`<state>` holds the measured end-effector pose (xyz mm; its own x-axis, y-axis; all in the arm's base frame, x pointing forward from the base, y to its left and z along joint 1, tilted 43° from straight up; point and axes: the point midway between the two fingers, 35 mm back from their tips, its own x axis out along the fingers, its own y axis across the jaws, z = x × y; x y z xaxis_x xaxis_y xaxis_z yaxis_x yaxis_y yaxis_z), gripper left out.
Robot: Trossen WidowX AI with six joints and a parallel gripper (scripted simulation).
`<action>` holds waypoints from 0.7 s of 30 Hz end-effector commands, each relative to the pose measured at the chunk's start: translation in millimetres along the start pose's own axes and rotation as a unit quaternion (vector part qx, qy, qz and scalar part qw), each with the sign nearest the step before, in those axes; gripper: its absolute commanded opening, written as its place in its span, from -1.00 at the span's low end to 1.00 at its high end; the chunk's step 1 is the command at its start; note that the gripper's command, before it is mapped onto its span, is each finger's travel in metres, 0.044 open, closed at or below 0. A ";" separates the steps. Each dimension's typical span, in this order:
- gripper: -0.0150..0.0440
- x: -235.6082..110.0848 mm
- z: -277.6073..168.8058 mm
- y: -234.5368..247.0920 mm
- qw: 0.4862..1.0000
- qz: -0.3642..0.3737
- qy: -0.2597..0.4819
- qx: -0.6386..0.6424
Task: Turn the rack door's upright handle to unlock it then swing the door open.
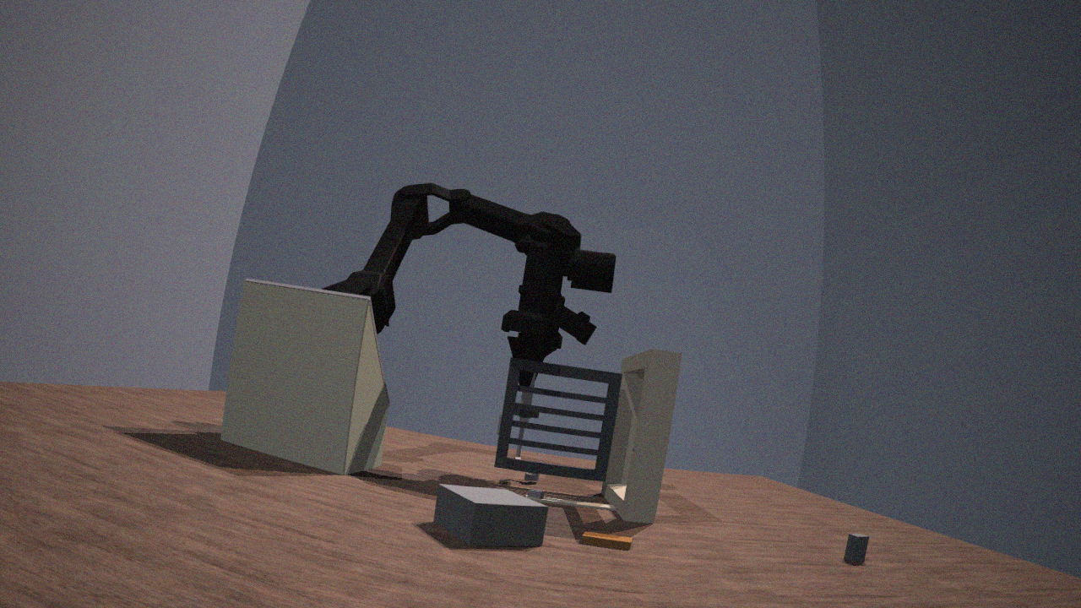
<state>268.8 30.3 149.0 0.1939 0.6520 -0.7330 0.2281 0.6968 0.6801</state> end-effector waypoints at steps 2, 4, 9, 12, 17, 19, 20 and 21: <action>0.09 -0.1 0.3 1.1 1.000 0.002 -0.001 0.003; 0.26 -0.1 0.3 1.1 1.000 0.002 -0.001 0.003; 0.48 -1.0 0.4 1.0 1.000 0.002 -0.001 0.003; 0.48 -5.0 0.9 0.8 1.000 0.002 -0.001 0.003; 0.48 -12.0 1.7 0.5 1.000 0.001 -0.001 0.002; 0.48 -14.9 1.9 0.3 1.000 0.001 -0.001 0.002; 0.48 -16.3 2.0 0.3 1.000 0.001 -0.001 0.002; 0.48 -17.7 2.1 0.2 1.000 0.001 -0.001 0.002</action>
<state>266.7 21.9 158.2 0.1935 0.6549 -0.7305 0.2374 0.6912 0.6826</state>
